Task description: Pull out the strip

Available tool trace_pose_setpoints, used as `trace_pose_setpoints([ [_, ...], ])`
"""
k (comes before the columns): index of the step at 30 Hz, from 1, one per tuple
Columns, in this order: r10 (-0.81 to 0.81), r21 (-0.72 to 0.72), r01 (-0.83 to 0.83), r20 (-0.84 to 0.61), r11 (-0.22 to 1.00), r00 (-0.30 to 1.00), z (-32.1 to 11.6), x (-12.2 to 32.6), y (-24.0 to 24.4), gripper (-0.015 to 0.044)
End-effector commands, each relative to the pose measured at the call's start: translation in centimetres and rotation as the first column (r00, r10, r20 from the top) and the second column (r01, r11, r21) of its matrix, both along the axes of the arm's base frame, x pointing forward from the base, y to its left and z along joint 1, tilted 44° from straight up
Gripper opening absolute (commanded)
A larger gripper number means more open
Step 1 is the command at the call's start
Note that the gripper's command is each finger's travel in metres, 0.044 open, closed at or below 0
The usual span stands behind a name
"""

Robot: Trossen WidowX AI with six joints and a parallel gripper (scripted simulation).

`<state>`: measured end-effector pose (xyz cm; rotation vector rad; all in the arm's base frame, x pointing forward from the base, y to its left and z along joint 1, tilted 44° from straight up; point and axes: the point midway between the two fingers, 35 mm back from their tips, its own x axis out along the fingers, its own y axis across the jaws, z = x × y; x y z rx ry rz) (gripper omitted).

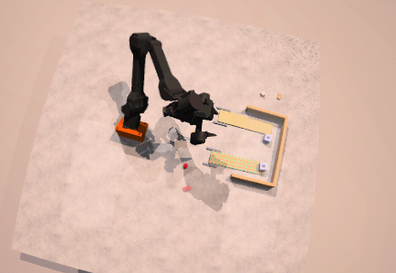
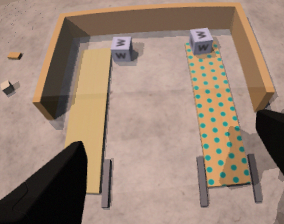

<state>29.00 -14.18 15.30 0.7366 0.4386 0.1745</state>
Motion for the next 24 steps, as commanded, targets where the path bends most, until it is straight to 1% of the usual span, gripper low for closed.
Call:
trace_pose_setpoints([
  [1, 0.0, -0.004, 0.0, -0.007, 1.0, 1.0, -0.2, 0.1, -0.2, 0.0374],
  [3, 0.016, 0.003, -0.016, -0.057, 1.0, 0.998, -0.8, 1.0, -0.6, 0.0321],
  [8, 0.105, 0.033, -0.1, -0.246, 0.994, 0.963, -3.8, 3.7, -1.6, 0.019],
  [15, 0.287, 0.106, -0.269, -0.476, 0.957, 0.831, -8.3, 6.2, -1.2, 0.0006],
  [20, 0.438, 0.197, -0.407, -0.595, 0.892, 0.673, -11.5, 6.9, 0.0, 0.0],
  [24, 0.51, 0.251, -0.468, -0.632, 0.847, 0.584, -12.7, 7.1, 0.7, 0.0],
])
